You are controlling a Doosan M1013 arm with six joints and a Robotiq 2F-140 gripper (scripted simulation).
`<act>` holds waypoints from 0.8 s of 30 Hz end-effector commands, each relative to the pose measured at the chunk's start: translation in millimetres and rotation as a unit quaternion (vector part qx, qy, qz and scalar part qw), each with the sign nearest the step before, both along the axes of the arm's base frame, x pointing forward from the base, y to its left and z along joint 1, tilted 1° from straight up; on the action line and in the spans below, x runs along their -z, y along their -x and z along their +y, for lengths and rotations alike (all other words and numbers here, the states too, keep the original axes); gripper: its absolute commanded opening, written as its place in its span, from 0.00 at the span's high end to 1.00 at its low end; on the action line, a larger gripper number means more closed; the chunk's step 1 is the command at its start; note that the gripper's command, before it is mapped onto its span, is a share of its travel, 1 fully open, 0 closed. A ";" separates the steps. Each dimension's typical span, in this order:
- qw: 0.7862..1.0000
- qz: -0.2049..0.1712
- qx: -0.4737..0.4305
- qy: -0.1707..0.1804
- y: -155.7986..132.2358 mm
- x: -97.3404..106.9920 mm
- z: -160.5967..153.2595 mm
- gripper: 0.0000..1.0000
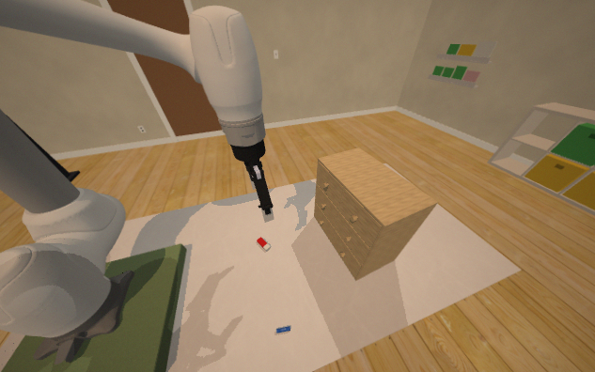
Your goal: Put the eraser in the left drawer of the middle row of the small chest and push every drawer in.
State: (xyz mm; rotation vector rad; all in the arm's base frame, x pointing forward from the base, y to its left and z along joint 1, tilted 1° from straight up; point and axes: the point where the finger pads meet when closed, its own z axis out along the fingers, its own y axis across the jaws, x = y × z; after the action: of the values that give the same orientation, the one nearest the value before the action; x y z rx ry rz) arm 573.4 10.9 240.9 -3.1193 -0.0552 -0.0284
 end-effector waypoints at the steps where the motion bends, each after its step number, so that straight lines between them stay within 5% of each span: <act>1: 1.000 -0.006 0.002 0.002 -0.1 1.7 0.1 0.00; 18: 0.996 -0.094 0.003 -0.001 -14.9 16.1 0.9 0.00; 24: 0.988 -0.153 0.005 -0.003 -24.9 26.0 1.4 0.00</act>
State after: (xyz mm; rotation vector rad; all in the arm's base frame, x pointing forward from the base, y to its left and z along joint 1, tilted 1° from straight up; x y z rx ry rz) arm 593.7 12.2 220.9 -3.0996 -0.0462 -0.3955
